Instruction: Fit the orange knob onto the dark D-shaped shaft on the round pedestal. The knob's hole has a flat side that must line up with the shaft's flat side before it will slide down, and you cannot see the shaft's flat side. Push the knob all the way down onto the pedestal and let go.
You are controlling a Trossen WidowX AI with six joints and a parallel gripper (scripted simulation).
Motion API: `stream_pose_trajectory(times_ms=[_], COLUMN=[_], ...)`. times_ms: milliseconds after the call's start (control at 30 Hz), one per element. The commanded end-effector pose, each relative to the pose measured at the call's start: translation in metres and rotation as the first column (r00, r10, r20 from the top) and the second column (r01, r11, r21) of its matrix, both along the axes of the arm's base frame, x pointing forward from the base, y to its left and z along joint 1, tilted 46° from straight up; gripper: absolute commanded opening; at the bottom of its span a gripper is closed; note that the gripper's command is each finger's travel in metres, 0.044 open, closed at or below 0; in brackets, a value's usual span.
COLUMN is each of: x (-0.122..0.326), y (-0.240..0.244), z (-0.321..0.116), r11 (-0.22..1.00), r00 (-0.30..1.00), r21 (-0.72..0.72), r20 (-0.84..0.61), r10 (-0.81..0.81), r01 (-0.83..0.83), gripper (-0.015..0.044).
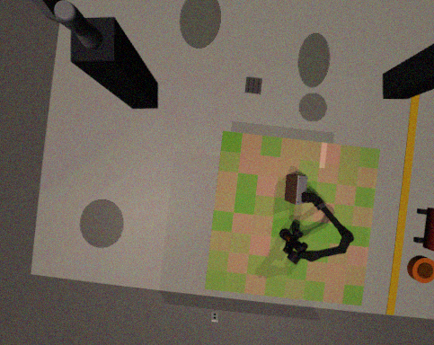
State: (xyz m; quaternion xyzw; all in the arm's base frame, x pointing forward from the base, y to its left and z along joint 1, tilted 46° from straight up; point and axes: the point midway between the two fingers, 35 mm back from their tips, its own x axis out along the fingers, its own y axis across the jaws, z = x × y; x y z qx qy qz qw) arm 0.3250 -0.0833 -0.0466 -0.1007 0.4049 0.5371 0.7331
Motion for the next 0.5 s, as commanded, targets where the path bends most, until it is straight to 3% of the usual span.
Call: stream_pose_trajectory(times_ms=[0,467], x=[0.0000,-0.0028], y=[-0.0008,0.0008], z=[-0.0003,-0.0022], r11=[1.000,1.000], r00=[1.000,1.000], r21=[-0.001,-0.001], r20=[0.008,0.008], r10=[0.001,0.001], r01=[-0.001,-0.001], gripper=[0.0000,0.0000])
